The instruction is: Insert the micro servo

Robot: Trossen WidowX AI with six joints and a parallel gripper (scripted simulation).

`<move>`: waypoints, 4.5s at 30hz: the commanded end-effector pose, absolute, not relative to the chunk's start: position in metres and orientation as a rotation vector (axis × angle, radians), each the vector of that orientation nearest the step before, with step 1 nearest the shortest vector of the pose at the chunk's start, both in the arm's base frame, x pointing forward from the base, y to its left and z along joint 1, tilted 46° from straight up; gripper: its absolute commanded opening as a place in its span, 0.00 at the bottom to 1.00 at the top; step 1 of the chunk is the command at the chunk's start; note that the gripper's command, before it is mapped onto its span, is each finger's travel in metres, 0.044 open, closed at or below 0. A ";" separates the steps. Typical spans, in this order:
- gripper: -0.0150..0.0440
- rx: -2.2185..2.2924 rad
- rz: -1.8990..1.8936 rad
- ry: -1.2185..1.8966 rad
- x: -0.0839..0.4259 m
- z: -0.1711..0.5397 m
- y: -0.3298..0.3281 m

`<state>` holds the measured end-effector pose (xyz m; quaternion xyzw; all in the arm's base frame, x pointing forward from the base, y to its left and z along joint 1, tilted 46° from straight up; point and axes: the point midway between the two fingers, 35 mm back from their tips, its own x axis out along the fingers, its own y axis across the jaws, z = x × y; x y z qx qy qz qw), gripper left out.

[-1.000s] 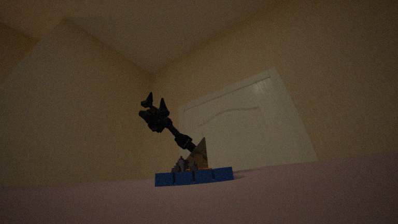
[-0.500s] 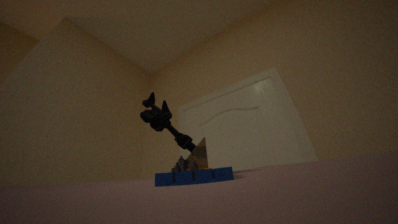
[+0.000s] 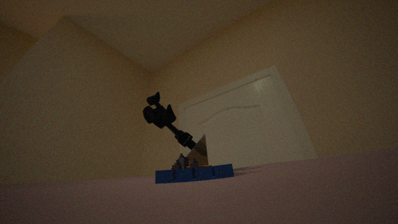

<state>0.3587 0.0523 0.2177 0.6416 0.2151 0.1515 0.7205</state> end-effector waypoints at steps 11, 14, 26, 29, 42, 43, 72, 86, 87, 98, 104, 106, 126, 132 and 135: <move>1.00 1.222 0.127 0.567 0.366 0.164 0.052; 1.00 1.175 0.086 0.594 0.365 0.153 0.052; 1.00 0.954 -0.050 0.715 0.355 0.109 0.050; 1.00 0.891 -0.080 0.750 0.351 0.099 0.049; 1.00 0.597 -0.177 0.909 0.329 0.060 0.043; 1.00 0.572 -0.183 0.922 0.327 0.057 0.043; 1.00 -0.236 -0.228 1.311 0.257 0.012 0.013; 1.00 -0.680 -0.167 1.490 0.228 0.015 -0.006; 1.00 -0.713 -0.161 1.502 0.226 0.015 -0.008; 1.00 -1.081 -0.075 1.628 0.210 0.028 -0.022; 1.00 -1.200 -0.041 1.665 0.206 0.034 -0.027; 1.00 -1.200 -0.041 1.665 0.206 0.034 -0.027; 1.00 -1.200 -0.042 1.665 0.208 0.012 -0.049; 1.00 -1.201 -0.042 1.665 0.208 0.006 -0.056; 1.00 -1.201 -0.043 1.665 0.208 0.003 -0.059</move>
